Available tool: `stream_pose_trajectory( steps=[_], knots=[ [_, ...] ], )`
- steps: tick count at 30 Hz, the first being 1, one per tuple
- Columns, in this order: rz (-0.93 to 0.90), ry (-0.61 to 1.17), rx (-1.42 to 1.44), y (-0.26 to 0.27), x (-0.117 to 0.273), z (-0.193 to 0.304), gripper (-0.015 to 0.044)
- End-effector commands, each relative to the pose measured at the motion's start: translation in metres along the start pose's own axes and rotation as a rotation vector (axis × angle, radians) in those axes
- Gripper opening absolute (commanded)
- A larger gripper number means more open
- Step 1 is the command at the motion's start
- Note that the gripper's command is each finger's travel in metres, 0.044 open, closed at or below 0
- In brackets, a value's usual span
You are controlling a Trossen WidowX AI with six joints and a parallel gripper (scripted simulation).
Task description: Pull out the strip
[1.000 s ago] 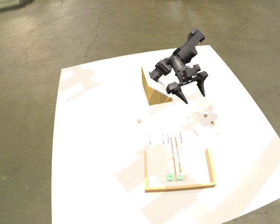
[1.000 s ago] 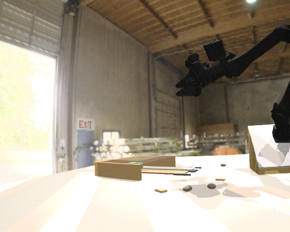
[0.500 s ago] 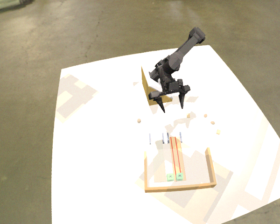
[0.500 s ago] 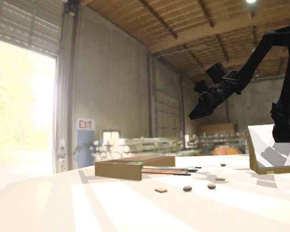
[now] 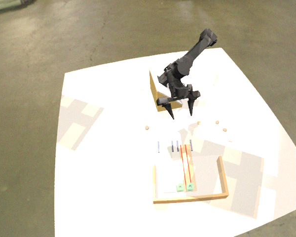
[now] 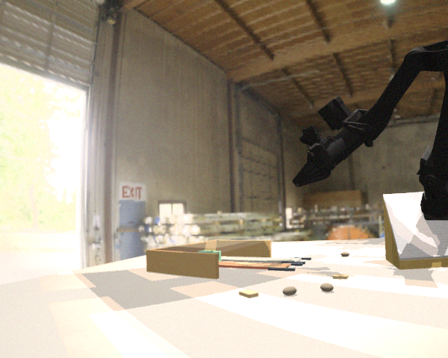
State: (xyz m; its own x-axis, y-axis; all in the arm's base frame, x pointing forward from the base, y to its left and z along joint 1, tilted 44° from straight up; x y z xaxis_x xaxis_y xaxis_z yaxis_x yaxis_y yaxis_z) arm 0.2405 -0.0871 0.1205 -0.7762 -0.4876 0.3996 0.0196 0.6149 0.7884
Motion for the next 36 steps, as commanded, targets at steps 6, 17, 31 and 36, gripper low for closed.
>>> stream_pose_trajectory(
  steps=[6, 17, 31, 36],
  knots=[
    [0.071, 0.215, -0.063, 0.002, -0.048, -0.027, 0.0164],
    [0.194, 0.672, -0.131, 0.013, -0.134, -0.044, 0.0000],
    [0.248, 0.914, -0.157, 0.023, -0.170, -0.037, 0.0000],
    [0.248, 0.914, -0.157, 0.023, -0.170, -0.037, 0.0000]
  ],
)
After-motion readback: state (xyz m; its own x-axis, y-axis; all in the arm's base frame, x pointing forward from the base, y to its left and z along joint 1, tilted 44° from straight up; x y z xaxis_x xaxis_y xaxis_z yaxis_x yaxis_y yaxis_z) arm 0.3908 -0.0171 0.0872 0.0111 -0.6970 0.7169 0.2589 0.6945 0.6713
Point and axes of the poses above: the point midway between the two fingers, 35 mm back from their tips, its own x axis back along the fingers, its own y axis across the jaws, z = x × y, the point moved 10 cm from there along x, back along the fingers, and after that the axes turned 10 degrees about -x, right-handed, at the moved point
